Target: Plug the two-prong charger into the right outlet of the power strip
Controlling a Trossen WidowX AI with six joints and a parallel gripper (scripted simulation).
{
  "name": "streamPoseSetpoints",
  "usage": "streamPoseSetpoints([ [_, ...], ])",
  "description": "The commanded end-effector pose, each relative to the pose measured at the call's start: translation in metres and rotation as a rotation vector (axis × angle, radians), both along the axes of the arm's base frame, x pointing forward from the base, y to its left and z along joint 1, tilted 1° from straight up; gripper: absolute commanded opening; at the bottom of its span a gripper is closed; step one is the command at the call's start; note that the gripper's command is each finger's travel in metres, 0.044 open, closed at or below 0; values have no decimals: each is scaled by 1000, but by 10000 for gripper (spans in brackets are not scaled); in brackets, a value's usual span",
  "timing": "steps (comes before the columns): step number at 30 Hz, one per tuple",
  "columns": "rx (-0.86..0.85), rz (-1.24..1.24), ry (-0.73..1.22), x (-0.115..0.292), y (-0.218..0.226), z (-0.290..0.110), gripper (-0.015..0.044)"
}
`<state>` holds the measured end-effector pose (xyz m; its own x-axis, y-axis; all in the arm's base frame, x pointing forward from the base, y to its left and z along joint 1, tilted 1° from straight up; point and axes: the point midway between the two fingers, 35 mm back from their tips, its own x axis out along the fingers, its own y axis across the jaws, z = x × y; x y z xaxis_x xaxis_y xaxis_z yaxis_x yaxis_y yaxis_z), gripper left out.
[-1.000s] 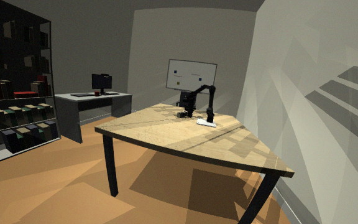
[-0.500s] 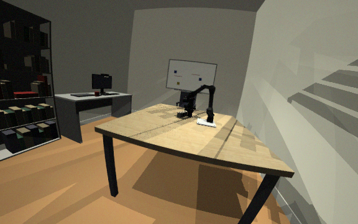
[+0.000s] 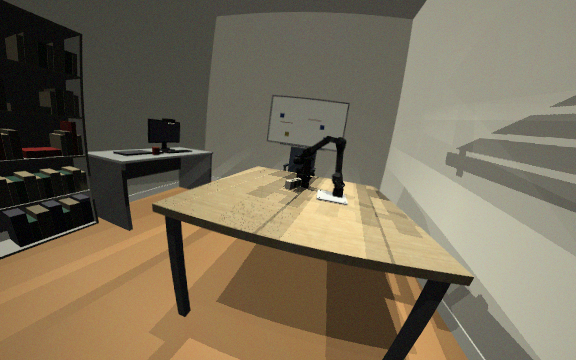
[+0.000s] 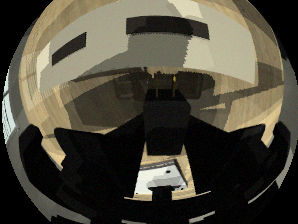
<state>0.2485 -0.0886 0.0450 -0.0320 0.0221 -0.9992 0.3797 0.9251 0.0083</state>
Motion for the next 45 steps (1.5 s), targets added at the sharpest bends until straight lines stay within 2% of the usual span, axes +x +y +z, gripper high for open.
streamPoseSetpoints([
  [1, 3, -3, -3, 2, 0, 1, 0],
  [45, 2, -3, -3, 7, -2, 1, 0],
])
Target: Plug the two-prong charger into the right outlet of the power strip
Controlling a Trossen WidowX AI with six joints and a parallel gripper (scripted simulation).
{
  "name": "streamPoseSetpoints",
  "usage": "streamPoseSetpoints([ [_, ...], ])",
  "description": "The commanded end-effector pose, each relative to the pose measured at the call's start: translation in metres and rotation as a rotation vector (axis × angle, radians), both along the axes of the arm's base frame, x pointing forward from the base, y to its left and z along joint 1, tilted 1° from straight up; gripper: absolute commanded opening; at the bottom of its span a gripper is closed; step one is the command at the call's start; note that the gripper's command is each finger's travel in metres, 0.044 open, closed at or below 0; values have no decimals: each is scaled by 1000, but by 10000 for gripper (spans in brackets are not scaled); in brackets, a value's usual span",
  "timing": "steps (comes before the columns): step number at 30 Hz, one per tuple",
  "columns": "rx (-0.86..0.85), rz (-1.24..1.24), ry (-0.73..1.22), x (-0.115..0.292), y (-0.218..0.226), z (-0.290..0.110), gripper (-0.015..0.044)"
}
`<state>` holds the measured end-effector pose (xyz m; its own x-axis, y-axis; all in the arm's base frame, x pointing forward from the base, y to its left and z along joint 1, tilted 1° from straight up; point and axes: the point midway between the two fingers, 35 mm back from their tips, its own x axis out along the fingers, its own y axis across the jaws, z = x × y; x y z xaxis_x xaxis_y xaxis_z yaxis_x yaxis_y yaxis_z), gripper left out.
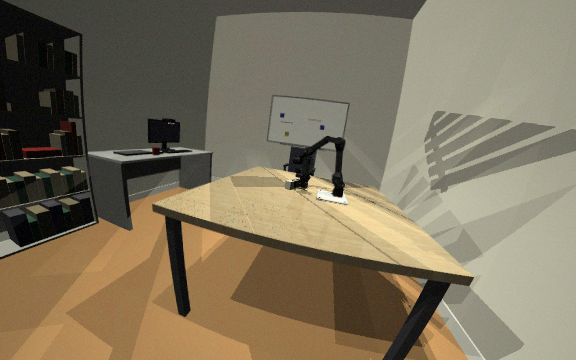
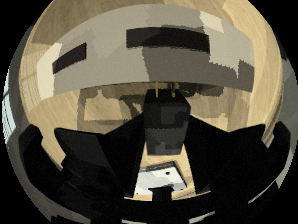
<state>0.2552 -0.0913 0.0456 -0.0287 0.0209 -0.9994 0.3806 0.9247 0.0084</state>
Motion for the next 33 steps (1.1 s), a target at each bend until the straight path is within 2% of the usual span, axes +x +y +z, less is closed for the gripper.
streamPoseSetpoints([
  [1, 4, -2, 0, 0, 0, 0, 0],
  [33, 3, -2, -1, 5, -2, 0, 0],
])
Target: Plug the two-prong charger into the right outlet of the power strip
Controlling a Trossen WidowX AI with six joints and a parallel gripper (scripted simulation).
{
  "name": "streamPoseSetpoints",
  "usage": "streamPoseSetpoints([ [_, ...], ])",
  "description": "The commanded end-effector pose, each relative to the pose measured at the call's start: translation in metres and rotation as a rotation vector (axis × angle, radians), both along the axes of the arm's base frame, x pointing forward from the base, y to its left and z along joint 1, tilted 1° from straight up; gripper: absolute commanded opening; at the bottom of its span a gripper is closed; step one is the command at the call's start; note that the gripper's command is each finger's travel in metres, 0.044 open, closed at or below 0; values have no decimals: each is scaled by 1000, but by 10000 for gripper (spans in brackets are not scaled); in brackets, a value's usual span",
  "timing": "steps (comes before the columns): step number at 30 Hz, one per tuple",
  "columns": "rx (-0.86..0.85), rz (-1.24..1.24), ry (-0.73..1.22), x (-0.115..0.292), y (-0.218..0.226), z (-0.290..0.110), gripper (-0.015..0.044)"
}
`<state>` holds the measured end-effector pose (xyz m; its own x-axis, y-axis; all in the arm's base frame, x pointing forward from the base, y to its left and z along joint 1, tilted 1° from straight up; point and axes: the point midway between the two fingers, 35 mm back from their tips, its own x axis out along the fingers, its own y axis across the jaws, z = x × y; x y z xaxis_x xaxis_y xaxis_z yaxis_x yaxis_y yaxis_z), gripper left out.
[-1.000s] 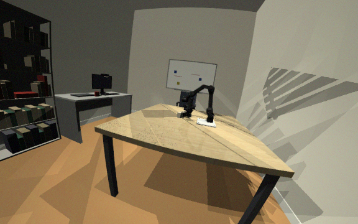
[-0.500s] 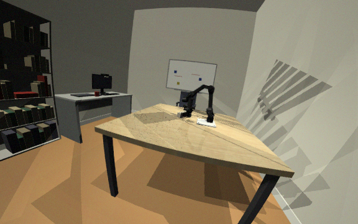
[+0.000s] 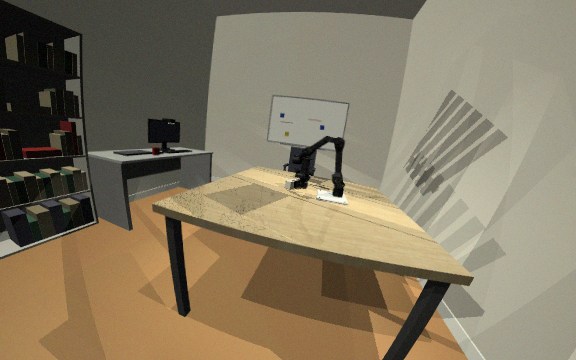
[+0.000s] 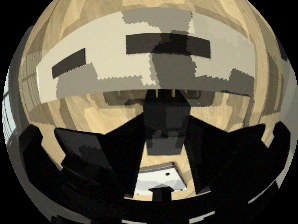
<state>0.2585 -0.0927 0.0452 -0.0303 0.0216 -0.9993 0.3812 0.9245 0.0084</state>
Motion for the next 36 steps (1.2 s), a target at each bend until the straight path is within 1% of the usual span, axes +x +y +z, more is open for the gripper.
streamPoseSetpoints([
  [1, 3, -2, -2, 2, 0, 1, 0],
  [36, 2, -2, -3, 12, -4, 1, 0],
])
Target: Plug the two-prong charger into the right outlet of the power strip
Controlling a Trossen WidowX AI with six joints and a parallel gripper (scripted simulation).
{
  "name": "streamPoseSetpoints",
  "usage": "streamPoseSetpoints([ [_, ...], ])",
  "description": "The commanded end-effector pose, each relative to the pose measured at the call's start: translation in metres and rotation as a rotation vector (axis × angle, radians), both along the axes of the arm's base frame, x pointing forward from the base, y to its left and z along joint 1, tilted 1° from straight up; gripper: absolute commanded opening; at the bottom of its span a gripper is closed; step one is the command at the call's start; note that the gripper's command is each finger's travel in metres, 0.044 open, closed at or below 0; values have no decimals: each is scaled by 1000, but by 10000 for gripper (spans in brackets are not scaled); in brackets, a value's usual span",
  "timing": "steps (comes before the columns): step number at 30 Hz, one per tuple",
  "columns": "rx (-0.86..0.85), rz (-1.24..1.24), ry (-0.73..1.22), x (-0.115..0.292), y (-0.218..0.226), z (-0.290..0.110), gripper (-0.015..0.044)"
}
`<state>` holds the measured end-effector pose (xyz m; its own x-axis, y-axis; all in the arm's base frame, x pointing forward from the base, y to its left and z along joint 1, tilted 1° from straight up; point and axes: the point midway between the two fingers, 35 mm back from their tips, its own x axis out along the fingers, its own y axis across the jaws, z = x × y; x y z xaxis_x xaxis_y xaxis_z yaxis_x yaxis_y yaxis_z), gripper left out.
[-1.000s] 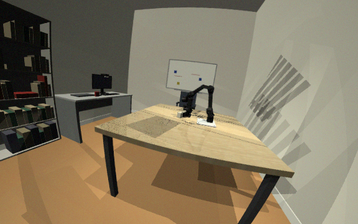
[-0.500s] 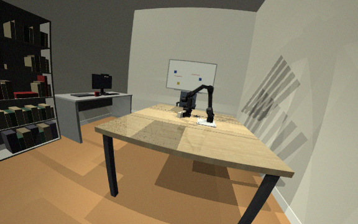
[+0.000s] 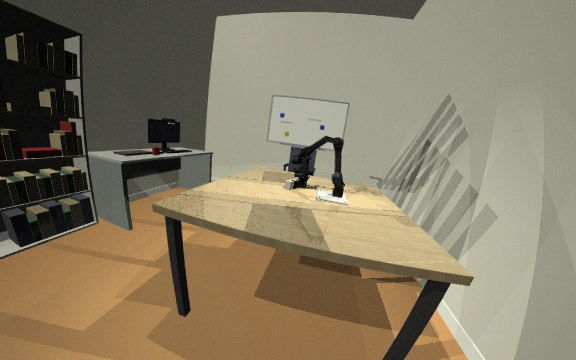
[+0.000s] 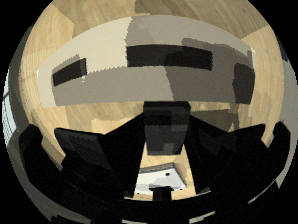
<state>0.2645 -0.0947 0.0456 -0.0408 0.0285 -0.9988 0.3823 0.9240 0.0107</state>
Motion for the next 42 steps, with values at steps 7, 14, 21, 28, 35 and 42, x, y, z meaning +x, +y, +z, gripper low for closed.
streamPoseSetpoints([
  [7, -5, -1, -14, 8, -3, 1, 0],
  [14, -5, -1, -14, 11, -4, 1, 0],
  [21, -5, -1, -14, 13, -5, 1, 0],
  [28, -5, -1, -15, 16, -6, 0, 0],
  [35, -5, -1, -15, 18, -7, 0, 0],
  [42, -5, -1, -15, 18, -7, 0, 0],
])
